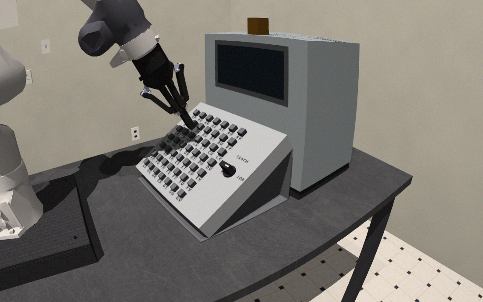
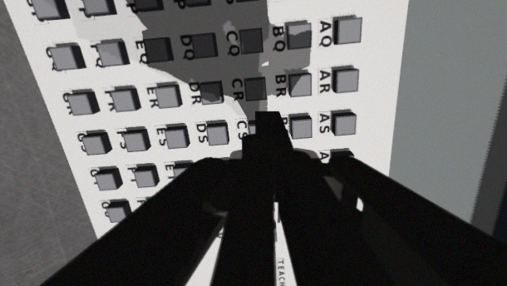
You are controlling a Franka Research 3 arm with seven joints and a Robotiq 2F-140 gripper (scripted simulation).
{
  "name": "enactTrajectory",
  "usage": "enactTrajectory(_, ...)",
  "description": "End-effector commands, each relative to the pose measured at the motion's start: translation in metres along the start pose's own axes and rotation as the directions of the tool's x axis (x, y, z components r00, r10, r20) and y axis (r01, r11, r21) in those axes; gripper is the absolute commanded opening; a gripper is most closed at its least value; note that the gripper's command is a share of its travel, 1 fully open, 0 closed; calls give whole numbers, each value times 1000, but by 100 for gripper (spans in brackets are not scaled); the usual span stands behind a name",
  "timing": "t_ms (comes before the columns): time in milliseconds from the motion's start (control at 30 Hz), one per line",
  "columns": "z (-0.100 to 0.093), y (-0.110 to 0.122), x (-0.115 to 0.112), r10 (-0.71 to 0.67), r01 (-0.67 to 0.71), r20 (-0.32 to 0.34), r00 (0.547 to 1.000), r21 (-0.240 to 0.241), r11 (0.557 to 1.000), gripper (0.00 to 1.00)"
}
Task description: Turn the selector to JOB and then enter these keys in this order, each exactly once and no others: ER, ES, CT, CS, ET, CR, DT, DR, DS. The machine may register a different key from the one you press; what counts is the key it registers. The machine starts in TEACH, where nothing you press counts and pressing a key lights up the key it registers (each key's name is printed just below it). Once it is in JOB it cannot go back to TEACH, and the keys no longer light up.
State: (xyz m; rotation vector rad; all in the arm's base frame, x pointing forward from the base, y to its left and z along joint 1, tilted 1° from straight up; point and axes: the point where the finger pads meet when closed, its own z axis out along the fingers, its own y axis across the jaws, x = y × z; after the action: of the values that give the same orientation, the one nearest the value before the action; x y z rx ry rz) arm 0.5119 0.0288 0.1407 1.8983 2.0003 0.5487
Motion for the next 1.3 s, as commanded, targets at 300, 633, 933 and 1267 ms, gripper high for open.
enactTrajectory(300, 3, -6, -12, -81, 81, -17, 997, -18, 997, 10)
enactTrajectory(633, 19, -5, -12, -81, 81, -17, 997, -18, 997, 10)
enactTrajectory(933, 23, -5, -12, -81, 81, -17, 997, -18, 997, 10)
enactTrajectory(1267, 23, -5, -12, -81, 81, -17, 997, -18, 997, 10)
